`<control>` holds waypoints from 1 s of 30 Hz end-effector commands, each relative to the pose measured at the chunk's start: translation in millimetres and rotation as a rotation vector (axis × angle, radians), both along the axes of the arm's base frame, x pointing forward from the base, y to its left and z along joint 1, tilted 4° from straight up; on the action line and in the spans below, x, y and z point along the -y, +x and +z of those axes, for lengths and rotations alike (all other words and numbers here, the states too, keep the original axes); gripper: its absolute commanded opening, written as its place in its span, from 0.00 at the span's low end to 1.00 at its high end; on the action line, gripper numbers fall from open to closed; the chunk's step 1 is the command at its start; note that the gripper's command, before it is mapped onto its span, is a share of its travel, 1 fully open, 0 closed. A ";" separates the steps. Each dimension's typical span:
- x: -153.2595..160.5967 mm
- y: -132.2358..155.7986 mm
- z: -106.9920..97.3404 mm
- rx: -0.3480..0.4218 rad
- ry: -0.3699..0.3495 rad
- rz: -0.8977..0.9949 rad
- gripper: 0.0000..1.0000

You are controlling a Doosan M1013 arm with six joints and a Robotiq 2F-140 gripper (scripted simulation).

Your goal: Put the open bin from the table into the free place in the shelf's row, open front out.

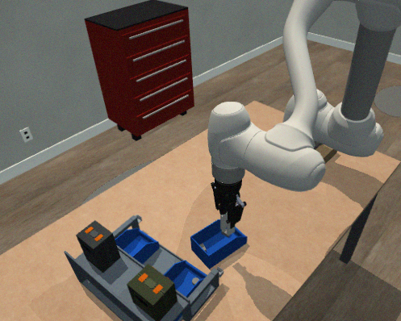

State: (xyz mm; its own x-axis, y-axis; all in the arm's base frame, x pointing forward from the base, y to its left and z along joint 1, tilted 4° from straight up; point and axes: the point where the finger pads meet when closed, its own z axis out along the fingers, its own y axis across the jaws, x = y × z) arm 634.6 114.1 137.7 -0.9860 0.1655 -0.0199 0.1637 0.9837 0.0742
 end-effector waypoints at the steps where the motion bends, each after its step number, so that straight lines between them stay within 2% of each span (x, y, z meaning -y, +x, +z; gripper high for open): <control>1: -0.4 0.2 -5.4 0.000 0.000 0.000 0.15; 21: -3.0 1.4 -40.9 0.000 0.000 0.000 0.15; 30: -3.6 1.6 -49.1 0.000 0.000 0.000 0.15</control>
